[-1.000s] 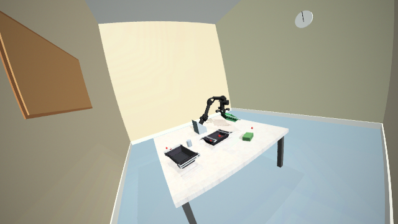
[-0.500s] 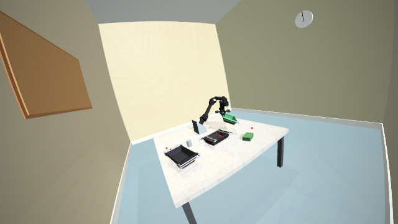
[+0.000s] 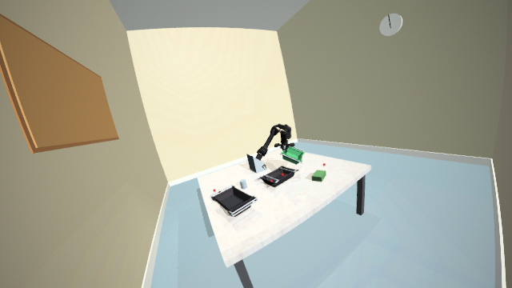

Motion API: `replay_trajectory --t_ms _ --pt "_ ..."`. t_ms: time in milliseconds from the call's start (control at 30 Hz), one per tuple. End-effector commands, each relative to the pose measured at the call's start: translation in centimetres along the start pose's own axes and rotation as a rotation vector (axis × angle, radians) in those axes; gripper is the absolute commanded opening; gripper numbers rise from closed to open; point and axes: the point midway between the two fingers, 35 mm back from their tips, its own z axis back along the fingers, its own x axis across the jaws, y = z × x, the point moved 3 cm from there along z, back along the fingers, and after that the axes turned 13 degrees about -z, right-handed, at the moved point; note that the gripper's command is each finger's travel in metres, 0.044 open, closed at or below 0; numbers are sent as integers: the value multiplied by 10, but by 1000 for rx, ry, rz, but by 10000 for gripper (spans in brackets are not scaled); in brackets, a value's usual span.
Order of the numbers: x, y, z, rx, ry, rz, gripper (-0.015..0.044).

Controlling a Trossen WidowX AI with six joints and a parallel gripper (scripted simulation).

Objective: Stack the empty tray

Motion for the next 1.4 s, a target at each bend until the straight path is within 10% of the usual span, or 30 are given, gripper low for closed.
replay_trajectory --t_ms 0,1367 --pt "-2 18 6 11 22 -55 0" --pt "52 177 -2 -65 42 -596 0"
